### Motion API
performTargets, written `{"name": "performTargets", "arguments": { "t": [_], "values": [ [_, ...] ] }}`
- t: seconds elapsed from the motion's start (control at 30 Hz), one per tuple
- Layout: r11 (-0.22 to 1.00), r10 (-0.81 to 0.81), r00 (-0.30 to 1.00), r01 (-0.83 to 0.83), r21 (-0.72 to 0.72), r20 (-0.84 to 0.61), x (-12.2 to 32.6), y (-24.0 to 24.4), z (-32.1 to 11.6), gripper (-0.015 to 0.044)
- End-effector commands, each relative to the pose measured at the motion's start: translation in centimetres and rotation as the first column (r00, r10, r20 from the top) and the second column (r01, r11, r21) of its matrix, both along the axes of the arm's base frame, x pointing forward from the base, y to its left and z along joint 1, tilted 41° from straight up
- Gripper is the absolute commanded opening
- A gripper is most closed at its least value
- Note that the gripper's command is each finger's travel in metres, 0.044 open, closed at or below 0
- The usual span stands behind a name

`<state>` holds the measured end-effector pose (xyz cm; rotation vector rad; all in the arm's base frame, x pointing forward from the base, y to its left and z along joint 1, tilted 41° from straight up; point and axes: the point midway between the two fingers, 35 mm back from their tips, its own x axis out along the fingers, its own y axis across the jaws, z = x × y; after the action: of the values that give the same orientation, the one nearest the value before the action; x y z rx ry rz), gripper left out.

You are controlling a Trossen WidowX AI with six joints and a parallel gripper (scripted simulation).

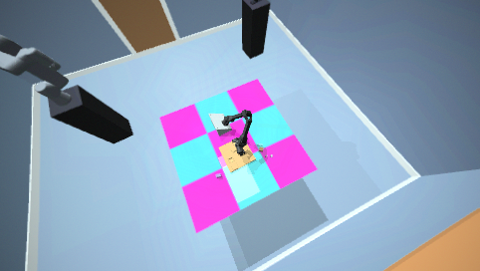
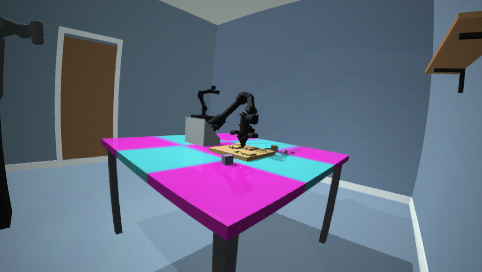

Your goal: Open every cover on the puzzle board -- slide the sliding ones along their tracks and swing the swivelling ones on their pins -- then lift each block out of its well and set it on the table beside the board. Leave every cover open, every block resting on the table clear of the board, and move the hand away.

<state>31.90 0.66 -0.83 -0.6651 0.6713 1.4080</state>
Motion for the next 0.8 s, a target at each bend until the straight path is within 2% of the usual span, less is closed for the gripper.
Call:
{"name": "performTargets", "arguments": {
  "t": [0.0,0.77],
  "values": [
    [1.000,-0.004,1.000,0.004,0.003,-0.006,-0.4,0.1,0.0,0.0000],
    [1.000,-0.004,1.000,0.004,0.003,-0.008,-3.0,0.2,-0.2,0.0000]
  ]
}}
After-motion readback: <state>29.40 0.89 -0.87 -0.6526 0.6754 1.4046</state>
